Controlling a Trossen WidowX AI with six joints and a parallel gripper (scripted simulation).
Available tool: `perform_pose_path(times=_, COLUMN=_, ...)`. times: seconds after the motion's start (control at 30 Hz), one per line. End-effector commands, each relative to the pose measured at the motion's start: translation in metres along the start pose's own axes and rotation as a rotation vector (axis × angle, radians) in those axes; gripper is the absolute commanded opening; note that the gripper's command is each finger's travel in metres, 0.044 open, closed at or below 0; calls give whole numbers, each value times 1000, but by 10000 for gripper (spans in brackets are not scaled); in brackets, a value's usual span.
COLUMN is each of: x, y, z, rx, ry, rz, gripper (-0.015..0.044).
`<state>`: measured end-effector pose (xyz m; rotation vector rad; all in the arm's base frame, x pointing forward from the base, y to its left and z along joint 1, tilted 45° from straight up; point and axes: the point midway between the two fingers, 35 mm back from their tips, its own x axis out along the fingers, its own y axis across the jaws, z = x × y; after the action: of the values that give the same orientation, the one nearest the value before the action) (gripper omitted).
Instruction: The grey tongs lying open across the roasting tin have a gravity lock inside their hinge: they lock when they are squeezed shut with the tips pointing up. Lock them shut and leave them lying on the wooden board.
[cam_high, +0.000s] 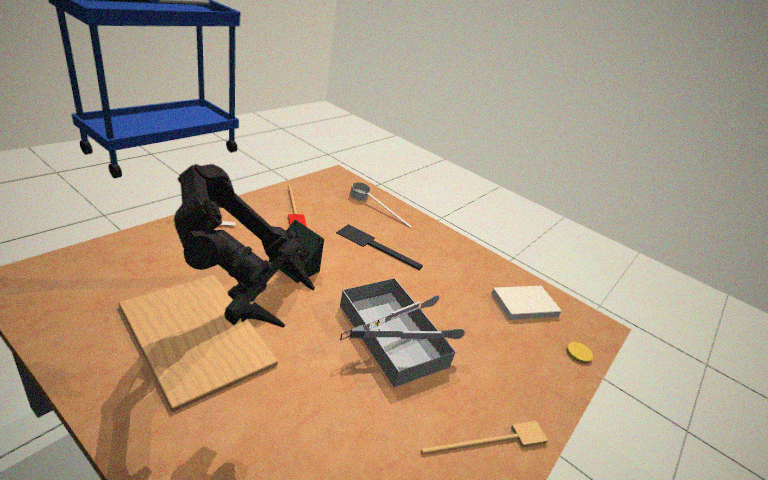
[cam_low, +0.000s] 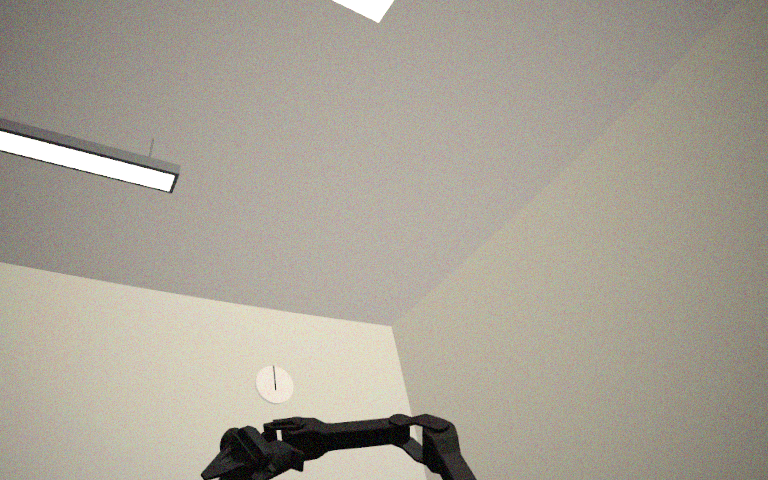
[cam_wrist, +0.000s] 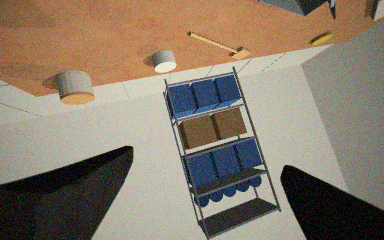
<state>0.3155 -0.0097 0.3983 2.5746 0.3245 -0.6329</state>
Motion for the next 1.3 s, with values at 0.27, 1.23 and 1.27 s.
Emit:
perform_pose_path(times=0.27, x=147, y=-106, z=83, rx=-326, ry=-659, rz=-243, gripper=440)
perform_pose_path(times=1.23, x=211, y=-219, z=156, rx=-1019, ry=-1208, rz=-206, gripper=440)
perform_pose_path(times=1.27, x=211, y=-219, z=156, rx=-1019, ry=-1208, rz=-206, gripper=440)
